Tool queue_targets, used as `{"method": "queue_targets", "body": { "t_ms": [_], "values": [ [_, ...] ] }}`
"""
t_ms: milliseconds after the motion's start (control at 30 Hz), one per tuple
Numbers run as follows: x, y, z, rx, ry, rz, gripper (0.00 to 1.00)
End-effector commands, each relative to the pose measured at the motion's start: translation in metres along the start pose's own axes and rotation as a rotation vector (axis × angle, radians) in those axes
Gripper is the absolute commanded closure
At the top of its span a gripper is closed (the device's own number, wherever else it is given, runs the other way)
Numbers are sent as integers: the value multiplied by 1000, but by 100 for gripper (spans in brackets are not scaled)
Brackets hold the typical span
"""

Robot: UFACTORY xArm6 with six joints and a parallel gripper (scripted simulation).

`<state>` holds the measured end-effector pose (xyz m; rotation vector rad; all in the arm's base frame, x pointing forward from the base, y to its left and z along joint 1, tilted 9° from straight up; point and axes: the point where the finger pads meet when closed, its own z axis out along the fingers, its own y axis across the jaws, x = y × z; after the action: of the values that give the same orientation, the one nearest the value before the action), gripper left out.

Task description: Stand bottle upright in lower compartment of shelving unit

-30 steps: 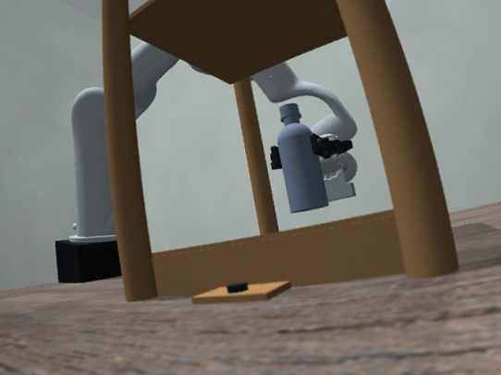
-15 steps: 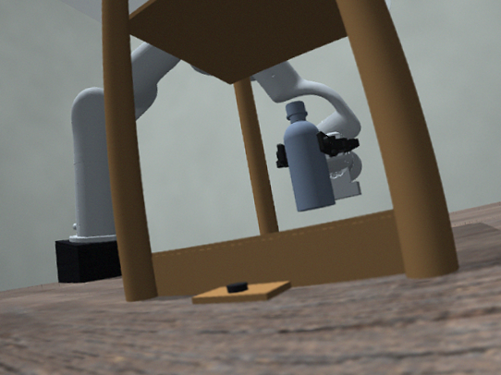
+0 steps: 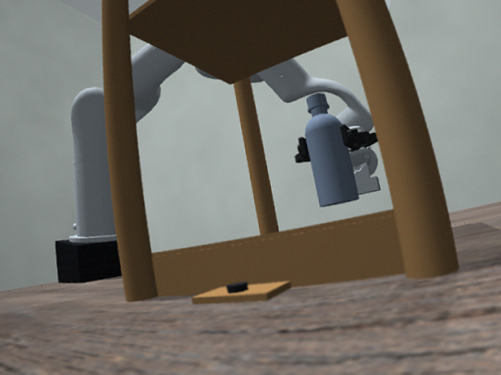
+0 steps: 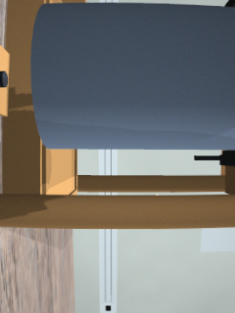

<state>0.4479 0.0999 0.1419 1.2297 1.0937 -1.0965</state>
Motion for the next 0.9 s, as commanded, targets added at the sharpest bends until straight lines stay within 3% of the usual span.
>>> {"method": "queue_targets", "body": {
  "t_ms": [0,333,867],
  "values": [
    [-1,9,-1,1,2,3,100],
    [-1,24,-1,1,2,3,100],
    [-1,25,0,1,2,3,100]
  ]
}}
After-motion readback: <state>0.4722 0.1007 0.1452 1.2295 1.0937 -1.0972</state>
